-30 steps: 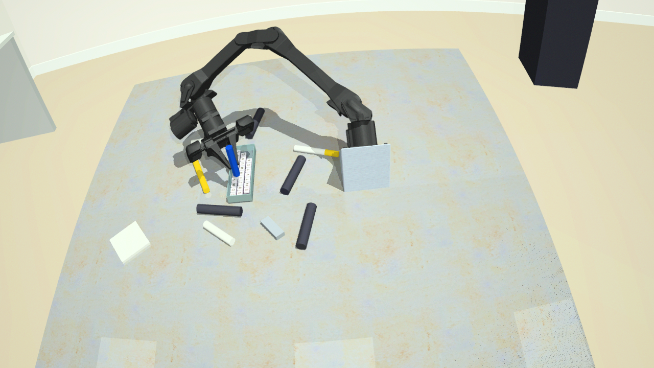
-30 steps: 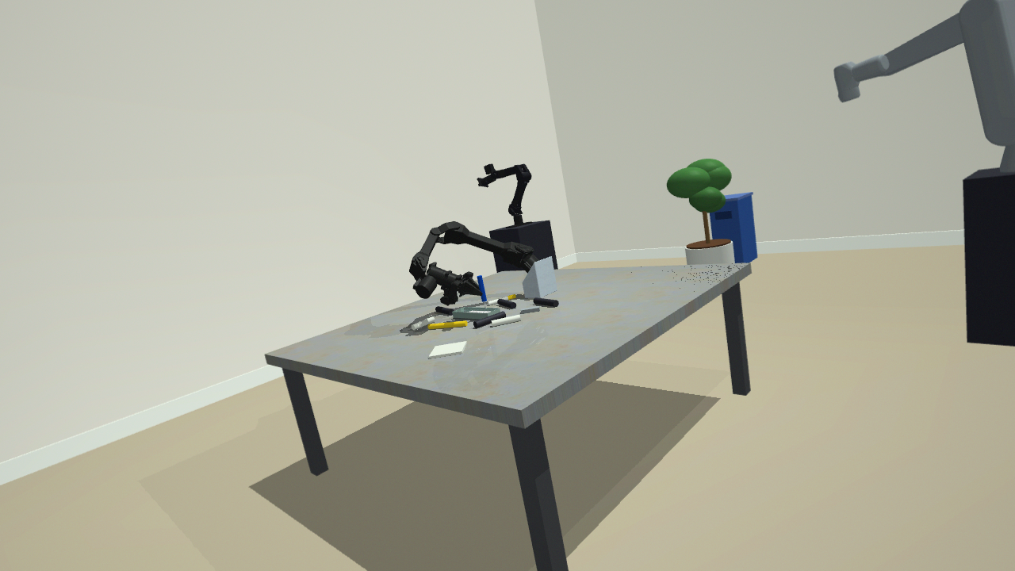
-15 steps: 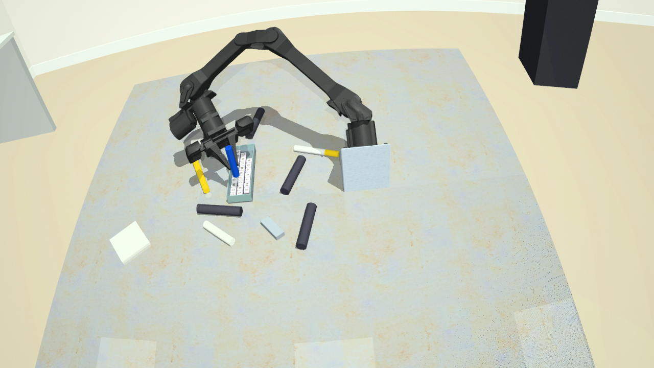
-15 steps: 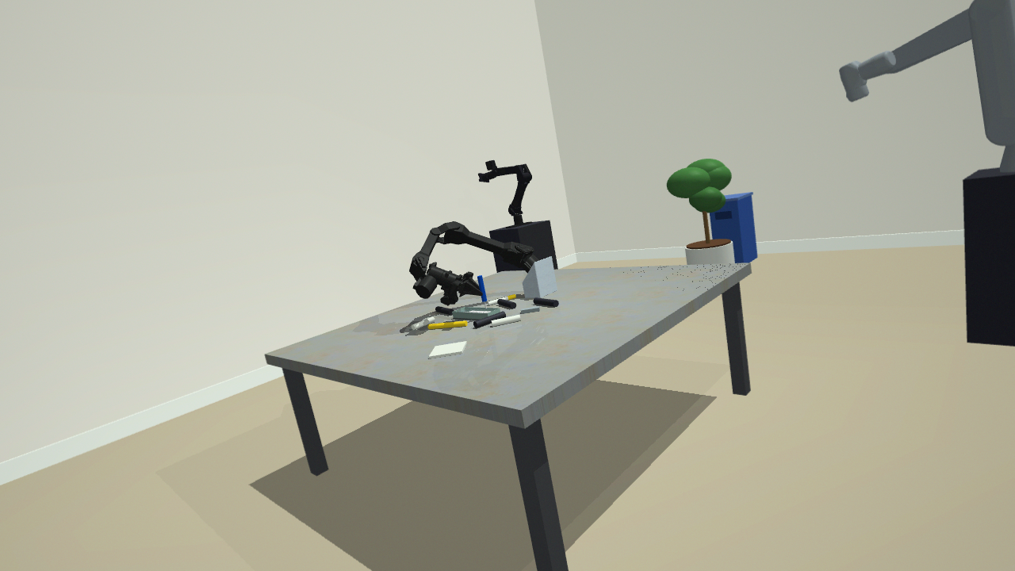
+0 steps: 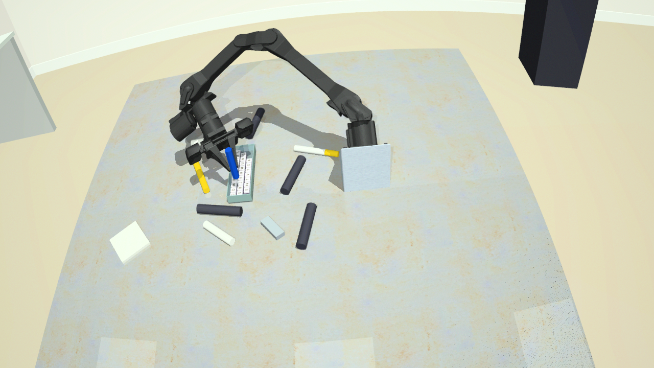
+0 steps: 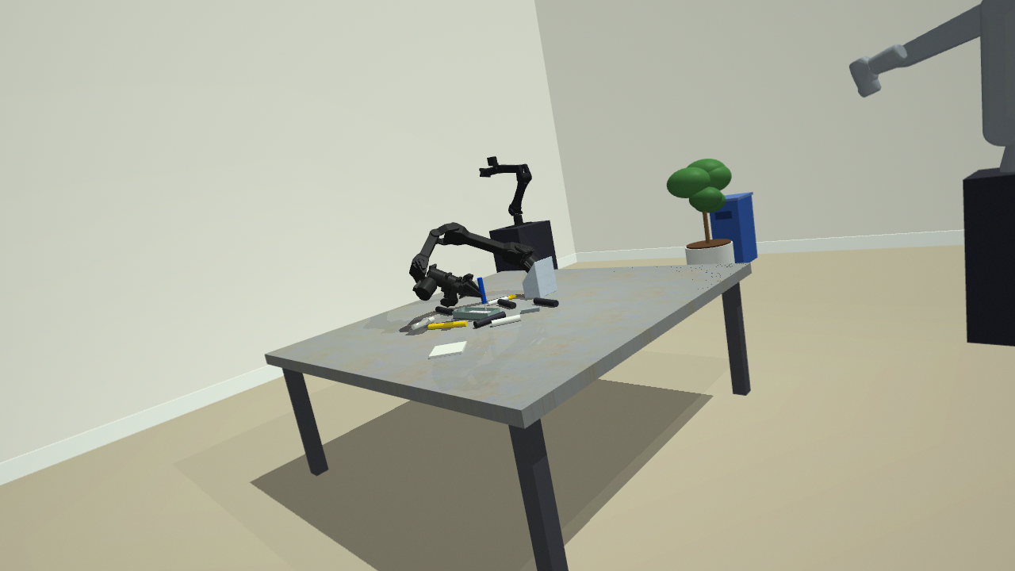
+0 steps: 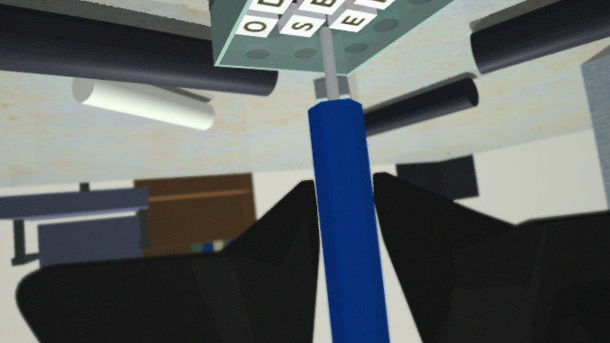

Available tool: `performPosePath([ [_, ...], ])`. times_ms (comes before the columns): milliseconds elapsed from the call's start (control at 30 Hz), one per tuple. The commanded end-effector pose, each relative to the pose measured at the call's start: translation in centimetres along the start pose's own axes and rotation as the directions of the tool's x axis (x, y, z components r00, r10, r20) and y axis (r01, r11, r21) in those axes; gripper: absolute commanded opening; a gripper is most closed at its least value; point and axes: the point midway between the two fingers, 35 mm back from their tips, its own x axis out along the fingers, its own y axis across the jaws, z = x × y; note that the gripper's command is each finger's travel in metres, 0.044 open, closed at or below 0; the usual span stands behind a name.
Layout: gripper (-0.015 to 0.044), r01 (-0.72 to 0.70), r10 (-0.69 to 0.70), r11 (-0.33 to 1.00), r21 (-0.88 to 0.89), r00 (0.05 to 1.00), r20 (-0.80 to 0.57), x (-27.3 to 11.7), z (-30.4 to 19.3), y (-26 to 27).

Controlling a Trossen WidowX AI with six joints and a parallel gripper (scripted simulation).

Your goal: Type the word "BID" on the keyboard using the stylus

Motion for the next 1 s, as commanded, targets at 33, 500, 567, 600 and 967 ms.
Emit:
performPosePath([
  [33,0.0081,0.003,-0.003,1.000,-0.007,1.000,0.002,0.3,0.3,0.1],
  [500,0.0081,0.003,-0.003,1.000,-0.007,1.000,0.002,0.6,0.8,0.1],
  [567,0.0081,0.003,-0.003,1.000,-0.007,1.000,0.002,0.6,0.9,0.1],
  [600,0.0081,0.003,-0.003,1.000,-0.007,1.000,0.002,0.6,0.9,0.1],
  [967,0.0081,0.003,-0.003,1.000,-0.007,1.000,0.002,0.8,1.2,0.1],
])
